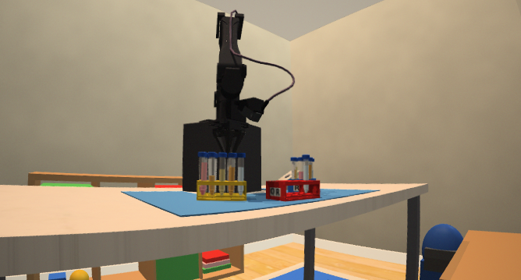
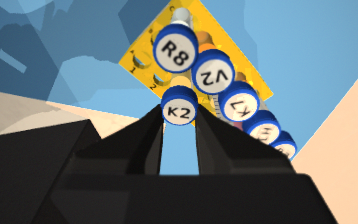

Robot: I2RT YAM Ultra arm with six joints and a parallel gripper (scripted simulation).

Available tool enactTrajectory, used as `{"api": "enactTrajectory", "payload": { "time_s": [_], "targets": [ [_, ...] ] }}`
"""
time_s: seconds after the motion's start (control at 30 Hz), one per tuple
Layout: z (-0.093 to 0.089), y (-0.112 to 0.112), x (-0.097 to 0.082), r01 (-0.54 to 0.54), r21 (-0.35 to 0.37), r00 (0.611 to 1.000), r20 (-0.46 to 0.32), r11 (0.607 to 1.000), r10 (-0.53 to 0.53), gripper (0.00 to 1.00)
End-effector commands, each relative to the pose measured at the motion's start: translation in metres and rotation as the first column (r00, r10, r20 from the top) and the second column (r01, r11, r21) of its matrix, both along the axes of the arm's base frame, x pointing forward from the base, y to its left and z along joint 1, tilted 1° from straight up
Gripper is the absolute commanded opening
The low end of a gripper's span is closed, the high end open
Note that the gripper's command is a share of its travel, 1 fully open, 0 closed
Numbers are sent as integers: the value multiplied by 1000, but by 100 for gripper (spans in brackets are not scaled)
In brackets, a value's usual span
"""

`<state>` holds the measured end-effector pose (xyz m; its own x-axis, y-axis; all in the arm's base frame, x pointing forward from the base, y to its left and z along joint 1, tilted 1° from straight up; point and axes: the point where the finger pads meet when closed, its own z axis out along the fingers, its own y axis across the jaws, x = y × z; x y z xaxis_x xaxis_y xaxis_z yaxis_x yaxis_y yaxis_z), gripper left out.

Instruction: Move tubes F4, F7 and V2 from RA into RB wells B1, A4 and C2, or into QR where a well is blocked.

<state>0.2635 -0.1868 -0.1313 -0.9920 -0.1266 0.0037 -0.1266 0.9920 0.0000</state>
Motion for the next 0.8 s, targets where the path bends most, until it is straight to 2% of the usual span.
{"api": "enactTrajectory", "payload": {
  "time_s": [0.0, 0.77],
  "targets": [
    [-3, -18, 9, 12, -42, 1000, 27, 999, -11, 0],
    [-5, -18, 8, 12, -42, 1000, 27, 999, -11, 0]
  ]
}}
